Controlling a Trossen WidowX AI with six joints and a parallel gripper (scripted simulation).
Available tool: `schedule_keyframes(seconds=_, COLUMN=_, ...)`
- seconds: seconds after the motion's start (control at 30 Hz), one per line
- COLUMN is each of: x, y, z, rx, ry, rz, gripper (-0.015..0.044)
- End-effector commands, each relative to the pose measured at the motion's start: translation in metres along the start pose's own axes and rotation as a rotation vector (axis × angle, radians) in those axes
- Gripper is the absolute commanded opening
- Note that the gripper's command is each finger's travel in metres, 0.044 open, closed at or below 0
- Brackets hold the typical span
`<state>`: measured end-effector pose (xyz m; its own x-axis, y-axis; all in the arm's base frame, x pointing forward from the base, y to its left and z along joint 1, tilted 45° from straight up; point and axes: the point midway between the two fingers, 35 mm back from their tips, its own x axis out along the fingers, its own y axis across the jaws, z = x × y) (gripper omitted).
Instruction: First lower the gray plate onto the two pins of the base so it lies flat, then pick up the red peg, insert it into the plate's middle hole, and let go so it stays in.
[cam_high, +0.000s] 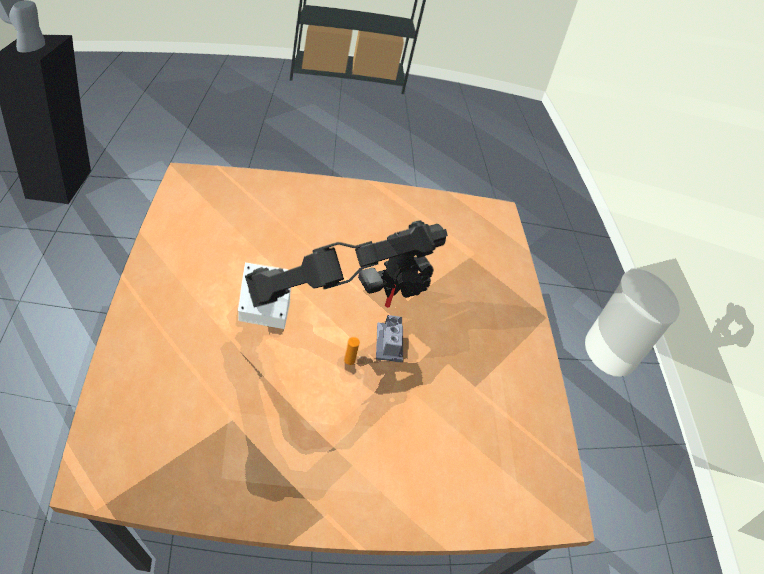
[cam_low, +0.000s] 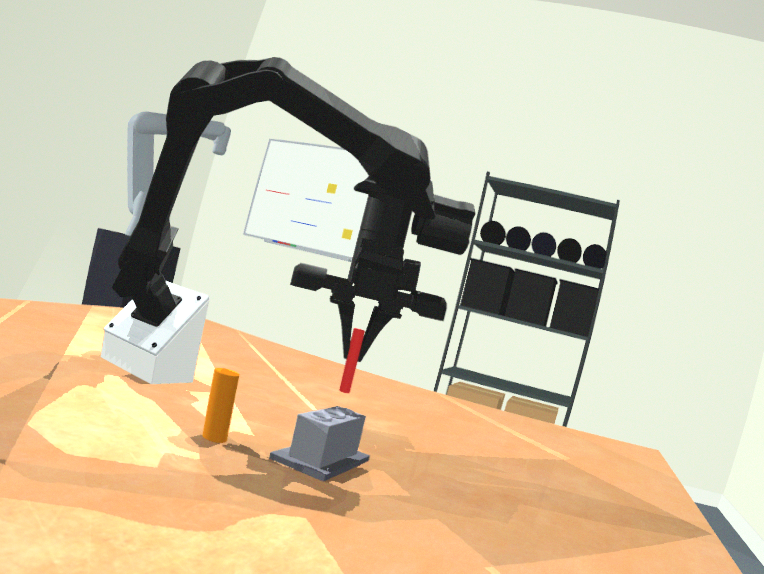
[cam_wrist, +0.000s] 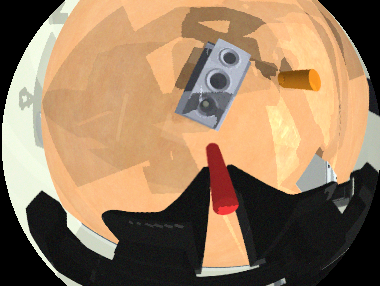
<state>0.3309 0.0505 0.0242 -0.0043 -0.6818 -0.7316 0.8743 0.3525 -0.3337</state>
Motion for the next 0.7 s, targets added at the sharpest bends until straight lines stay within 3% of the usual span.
schedule_keyframes(seconds=0.0, x=-0.003, y=0.000, z=0.014, rx=0.000, ry=-0.006, rz=0.008, gripper=0.0000)
schedule_keyframes(seconds=0.67, x=-0.001, y=-0.010, z=0.069, rx=0.013, ry=-0.027, rz=-0.007, gripper=0.0000)
